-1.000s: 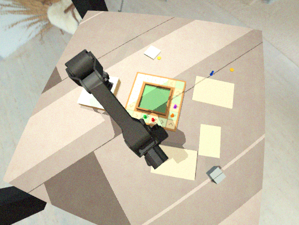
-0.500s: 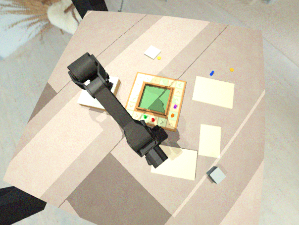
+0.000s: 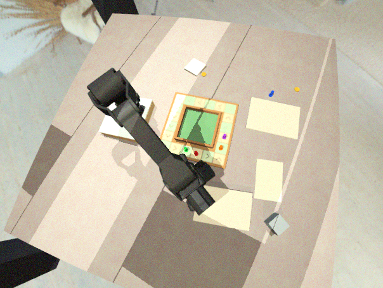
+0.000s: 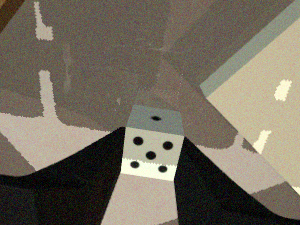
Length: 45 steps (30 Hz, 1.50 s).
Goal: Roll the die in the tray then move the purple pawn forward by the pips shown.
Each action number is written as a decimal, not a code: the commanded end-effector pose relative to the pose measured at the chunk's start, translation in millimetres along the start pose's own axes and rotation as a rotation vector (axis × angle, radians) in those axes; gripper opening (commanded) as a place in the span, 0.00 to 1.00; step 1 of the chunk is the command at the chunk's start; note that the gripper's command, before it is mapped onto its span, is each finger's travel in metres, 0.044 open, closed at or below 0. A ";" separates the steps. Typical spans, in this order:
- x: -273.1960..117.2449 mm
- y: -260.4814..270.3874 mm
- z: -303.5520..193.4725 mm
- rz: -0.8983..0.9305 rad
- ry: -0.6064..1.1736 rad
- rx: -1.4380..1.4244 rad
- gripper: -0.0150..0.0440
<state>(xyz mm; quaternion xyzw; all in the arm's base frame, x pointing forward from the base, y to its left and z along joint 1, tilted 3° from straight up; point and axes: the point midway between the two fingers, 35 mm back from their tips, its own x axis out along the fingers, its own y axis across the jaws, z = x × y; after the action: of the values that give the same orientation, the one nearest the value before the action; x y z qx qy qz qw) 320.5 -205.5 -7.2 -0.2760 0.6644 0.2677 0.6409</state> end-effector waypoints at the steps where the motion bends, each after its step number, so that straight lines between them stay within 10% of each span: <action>1: -3.8 -0.7 1.1 0.000 -0.005 -0.003 0.25; 19: -121.1 3.4 5.4 0.001 -0.006 -0.003 0.25; 45: -107.6 85.2 87.0 0.005 -0.008 0.344 0.25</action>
<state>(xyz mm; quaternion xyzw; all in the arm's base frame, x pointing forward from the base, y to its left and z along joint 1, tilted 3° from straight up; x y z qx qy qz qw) 327.4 -102.4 97.5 -0.1819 0.6972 0.1774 0.6704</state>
